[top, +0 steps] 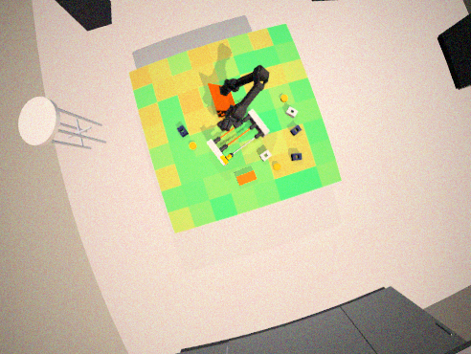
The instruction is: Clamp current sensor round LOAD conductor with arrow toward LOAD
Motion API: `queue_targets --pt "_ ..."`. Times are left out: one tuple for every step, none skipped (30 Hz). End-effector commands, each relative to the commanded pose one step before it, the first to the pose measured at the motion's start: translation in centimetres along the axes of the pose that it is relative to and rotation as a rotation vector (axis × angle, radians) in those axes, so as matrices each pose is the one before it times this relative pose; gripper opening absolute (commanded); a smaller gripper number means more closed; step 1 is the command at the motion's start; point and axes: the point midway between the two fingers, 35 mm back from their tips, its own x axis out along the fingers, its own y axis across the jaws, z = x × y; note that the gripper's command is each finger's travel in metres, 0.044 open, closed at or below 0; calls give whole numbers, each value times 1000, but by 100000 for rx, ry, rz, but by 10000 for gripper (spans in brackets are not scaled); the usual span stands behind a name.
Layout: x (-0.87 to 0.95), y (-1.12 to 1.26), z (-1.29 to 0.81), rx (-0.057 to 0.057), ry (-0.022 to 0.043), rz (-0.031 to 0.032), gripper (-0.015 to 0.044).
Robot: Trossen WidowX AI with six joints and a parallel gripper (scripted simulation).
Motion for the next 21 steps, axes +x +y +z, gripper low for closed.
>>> queue_targets --pt "-47 -10 14 -42 -44 -50 250" --pt "0 0 0 0 0 0 243" --pt "0 0 0 0 0 0 236" --pt "0 0 0 0 0 0 230" --pt "0 0 0 0 0 0 223" --pt "0 0 0 0 0 0 216" --pt "0 0 0 0 0 0 210" --pt "0 0 0 0 0 0 203" --pt "0 0 0 0 0 0 196" --pt "0 0 0 0 0 0 190" --pt "0 0 0 0 0 0 183" --pt "-82 -17 13 13 5 -16 157" --pt "-158 -31 24 25 10 -29 130" --pt "-237 -45 34 38 14 -41 104" --pt "-320 -58 43 50 19 -51 78" --pt "-386 -65 47 59 23 -55 52" --pt "-446 -68 47 66 25 -55 25" --pt "-481 -66 44 69 27 -49 0" --pt "-494 -59 37 69 26 -40 0" --pt "-498 -52 29 67 25 -29 0" --pt "-502 -43 22 65 23 -18 0"
